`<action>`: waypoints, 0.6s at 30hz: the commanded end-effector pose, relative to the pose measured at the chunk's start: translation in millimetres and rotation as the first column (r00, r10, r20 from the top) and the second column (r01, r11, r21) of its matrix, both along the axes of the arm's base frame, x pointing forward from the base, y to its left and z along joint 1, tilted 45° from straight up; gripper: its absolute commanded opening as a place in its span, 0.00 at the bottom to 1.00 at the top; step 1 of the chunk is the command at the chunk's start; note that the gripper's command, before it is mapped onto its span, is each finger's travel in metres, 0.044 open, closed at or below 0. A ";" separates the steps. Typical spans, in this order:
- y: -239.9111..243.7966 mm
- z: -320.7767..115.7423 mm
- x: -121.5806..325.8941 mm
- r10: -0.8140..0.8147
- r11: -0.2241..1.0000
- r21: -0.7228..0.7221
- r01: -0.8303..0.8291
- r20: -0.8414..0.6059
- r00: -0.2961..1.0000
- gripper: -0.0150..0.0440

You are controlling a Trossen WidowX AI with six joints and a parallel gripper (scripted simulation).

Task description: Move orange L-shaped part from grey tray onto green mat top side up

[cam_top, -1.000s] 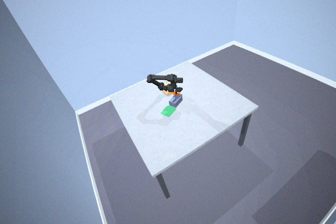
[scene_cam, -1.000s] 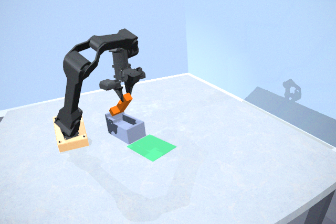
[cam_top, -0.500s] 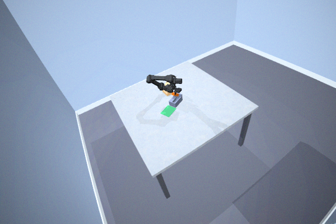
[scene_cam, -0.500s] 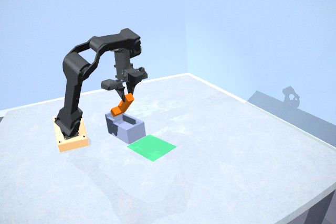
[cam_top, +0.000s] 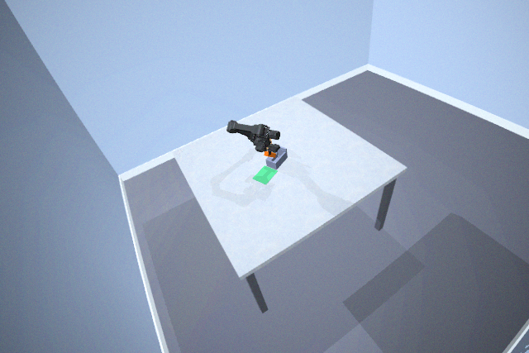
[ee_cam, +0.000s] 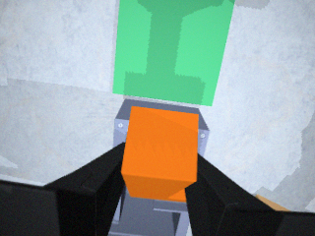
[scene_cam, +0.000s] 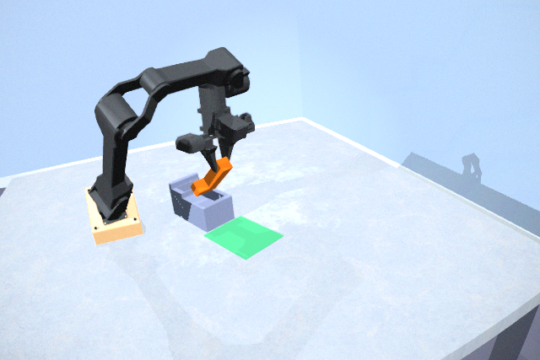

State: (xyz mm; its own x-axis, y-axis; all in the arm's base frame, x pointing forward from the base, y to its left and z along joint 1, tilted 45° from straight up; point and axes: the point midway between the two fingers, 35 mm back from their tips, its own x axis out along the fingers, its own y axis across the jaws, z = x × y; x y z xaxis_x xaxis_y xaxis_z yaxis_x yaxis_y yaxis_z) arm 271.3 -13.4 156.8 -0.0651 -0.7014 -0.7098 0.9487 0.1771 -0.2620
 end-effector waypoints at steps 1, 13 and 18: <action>-14.5 16.7 4.9 0.006 1.000 0.002 -0.006 0.017 1.000 0.25; -51.4 52.8 15.8 0.023 1.000 0.004 -0.023 0.035 0.999 0.25; -57.0 58.3 17.3 0.025 1.000 0.004 -0.025 0.038 0.999 0.25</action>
State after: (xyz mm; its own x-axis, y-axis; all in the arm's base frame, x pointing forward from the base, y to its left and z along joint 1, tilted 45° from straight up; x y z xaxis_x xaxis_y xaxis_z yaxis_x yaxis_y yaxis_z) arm 287.0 -65.7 208.0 -0.0290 -0.6994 -0.7141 0.9538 0.1943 -0.2290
